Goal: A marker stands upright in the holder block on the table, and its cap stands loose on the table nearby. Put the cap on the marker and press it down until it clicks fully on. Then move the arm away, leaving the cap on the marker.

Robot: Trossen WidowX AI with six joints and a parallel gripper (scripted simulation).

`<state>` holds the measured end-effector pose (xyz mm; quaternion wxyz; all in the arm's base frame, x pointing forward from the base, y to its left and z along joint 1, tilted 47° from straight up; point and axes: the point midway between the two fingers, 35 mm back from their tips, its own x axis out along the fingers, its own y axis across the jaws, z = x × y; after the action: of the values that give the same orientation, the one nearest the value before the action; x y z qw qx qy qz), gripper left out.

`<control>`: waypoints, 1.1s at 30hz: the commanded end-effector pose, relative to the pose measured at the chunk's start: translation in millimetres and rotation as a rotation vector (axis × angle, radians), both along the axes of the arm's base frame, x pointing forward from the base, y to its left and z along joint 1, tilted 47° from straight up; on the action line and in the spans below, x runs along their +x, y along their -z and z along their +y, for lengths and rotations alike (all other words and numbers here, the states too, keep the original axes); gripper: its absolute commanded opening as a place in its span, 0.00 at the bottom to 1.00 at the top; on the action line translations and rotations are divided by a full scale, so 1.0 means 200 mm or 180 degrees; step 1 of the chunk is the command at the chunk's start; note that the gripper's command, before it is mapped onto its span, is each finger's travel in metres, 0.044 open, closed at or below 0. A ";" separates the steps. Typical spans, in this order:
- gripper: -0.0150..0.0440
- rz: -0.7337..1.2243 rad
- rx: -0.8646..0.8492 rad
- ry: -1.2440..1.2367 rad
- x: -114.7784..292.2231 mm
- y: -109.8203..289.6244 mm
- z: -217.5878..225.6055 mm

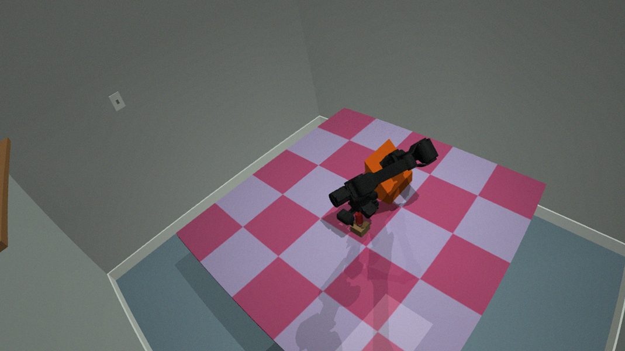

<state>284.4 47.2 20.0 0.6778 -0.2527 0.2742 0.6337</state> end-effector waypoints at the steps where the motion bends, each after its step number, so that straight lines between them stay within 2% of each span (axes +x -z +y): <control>1: 1.00 -0.0005 -0.0013 0.0006 0.01 -0.04 -0.05; 5: 1.00 0.0000 -0.0015 0.0001 -0.01 -0.24 -0.26; 9: 1.00 0.0000 -0.0012 -0.0001 -0.02 -0.26 -0.27; 12: 0.87 0.0323 0.0010 0.0311 -0.02 -0.25 -0.27; 26: 0.25 0.3371 0.0223 0.3245 -0.02 -0.22 -0.25; 33: 0.25 0.3515 0.0234 0.3383 -0.02 -0.22 -0.25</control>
<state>280.4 -2.8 64.9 0.6866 0.2288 0.6114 0.3199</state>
